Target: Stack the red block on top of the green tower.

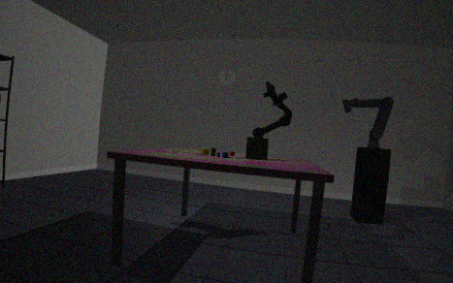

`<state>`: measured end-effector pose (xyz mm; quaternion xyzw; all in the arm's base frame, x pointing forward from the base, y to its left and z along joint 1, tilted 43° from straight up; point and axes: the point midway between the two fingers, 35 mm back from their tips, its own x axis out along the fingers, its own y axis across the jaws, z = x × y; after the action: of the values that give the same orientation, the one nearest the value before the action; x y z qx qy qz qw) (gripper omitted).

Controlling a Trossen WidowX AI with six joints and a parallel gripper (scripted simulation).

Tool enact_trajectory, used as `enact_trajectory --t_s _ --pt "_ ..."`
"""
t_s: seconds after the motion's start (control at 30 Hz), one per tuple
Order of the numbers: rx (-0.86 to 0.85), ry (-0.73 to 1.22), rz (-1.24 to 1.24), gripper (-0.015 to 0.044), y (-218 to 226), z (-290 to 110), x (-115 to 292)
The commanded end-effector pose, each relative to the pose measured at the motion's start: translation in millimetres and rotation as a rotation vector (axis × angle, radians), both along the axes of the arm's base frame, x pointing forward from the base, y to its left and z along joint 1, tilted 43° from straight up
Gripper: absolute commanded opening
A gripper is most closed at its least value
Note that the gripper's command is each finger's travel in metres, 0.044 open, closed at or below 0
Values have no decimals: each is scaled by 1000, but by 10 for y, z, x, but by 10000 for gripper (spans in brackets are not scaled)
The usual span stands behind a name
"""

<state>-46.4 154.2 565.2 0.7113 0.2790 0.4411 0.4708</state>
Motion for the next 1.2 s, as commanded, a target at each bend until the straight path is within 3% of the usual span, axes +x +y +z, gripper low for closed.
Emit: enact_trajectory --t_s 0.0,0.3,0.57,0.9,1.17 --pt "2 -2 -5 426 -9 4 19" --pt "15 -60 -272 440 -453 45 993" --pt "-110 -31 -558 440 -864 -276 1967" --pt "-488 42 -846 440 -1278 -1050 2885" --pt "-902 61 -930 440 -1502 -1725 3284"
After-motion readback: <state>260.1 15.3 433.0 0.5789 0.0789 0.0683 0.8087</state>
